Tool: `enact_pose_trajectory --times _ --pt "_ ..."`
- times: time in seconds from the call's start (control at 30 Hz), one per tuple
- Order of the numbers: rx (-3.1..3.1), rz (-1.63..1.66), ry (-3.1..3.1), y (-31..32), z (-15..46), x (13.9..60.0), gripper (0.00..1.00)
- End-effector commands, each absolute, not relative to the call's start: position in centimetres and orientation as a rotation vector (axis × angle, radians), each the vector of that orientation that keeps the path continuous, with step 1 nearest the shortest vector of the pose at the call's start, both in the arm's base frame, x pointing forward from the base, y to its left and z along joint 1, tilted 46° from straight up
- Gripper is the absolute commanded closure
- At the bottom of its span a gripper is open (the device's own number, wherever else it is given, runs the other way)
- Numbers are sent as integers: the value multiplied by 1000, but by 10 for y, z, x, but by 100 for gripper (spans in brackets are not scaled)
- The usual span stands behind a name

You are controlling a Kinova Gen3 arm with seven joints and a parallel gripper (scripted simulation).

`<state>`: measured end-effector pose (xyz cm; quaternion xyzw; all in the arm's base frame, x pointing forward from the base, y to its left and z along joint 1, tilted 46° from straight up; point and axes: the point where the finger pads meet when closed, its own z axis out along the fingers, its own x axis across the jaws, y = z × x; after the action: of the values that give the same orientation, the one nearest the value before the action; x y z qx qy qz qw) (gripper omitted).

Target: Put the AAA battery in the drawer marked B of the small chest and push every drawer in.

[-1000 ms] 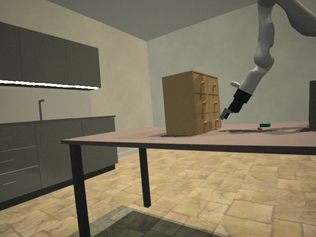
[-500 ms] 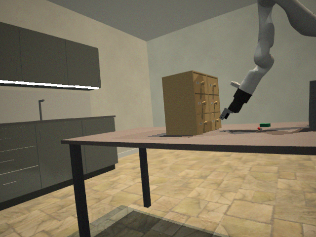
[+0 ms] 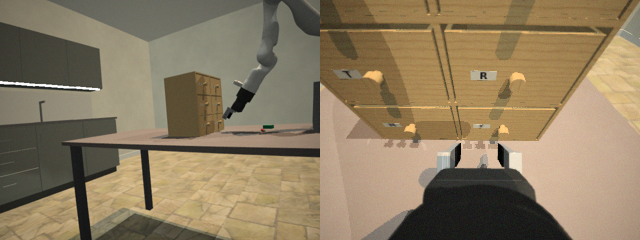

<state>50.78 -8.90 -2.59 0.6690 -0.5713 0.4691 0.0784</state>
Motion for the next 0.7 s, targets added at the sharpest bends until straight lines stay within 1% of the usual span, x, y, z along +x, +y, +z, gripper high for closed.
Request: enact_pose_trajectory --times 0.0,0.33,0.67 --pt "2008 1408 -1708 -78 -17 508 0" --pt "2007 1408 -1709 -57 3 509 0" --pt "2007 1408 -1709 -55 5 510 0"
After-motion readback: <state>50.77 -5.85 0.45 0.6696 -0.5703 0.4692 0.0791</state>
